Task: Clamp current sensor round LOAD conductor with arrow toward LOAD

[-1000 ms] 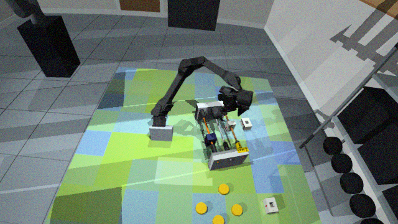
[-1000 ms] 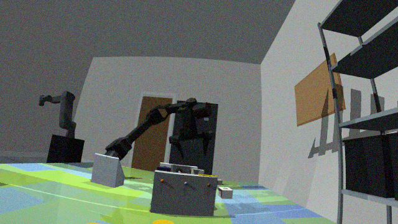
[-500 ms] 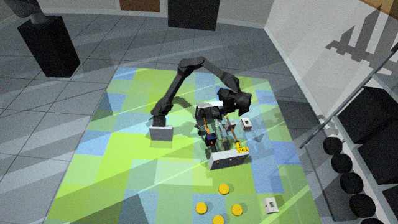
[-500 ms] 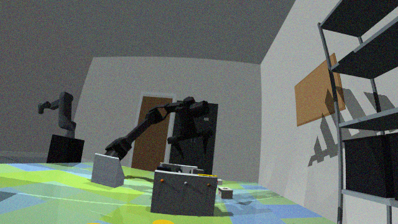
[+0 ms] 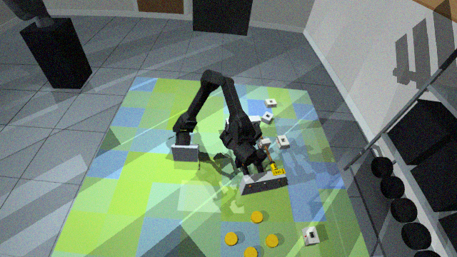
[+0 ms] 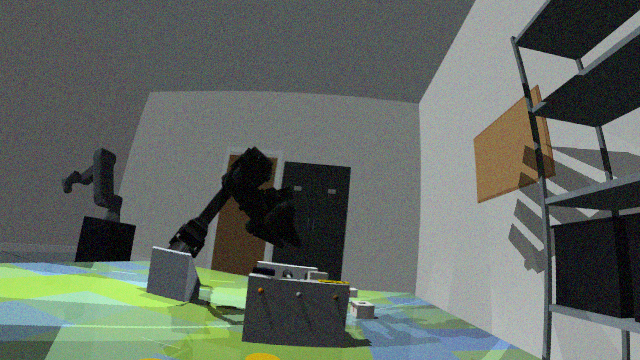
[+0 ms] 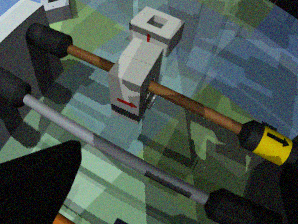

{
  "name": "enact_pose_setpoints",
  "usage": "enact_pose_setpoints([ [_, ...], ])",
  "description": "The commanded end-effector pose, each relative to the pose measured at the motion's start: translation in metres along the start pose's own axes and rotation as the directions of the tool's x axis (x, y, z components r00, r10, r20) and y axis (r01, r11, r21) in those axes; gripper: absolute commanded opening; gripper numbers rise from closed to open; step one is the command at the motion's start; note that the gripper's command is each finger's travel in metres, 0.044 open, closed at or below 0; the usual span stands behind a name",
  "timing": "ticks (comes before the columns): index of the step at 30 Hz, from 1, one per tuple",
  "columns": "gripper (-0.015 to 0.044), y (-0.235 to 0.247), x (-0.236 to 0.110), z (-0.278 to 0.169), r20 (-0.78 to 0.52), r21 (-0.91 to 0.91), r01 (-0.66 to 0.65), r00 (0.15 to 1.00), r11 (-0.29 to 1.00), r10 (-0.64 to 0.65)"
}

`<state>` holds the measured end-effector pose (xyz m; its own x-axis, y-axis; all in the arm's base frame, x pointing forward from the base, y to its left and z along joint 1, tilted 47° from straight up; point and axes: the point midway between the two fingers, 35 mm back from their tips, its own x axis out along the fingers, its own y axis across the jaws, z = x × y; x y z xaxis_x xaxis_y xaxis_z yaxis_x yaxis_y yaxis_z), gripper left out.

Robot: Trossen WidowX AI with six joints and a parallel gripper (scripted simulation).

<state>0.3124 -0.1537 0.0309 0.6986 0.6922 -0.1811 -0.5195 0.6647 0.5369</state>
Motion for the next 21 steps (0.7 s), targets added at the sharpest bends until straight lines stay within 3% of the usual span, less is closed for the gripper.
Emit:
enact_pose_setpoints([
  [1,0.044,0.0,0.0,0.0,0.0,0.0,0.0,1.0,1.0,0.0],
  [16,0.044,0.0,0.002,0.001,-0.014,-0.023,-0.004,1.0,1.0,0.004],
  [18,0.044,0.004,0.015,0.011,-0.121,-0.205,-0.054,0.992,0.977,0.029],
  [20,0.044,0.013,0.035,0.028,-0.28,-0.461,-0.178,0.959,0.869,0.047],
  [21,0.044,0.001,0.009,0.001,-0.095,-0.134,-0.033,0.995,0.99,0.021],
])
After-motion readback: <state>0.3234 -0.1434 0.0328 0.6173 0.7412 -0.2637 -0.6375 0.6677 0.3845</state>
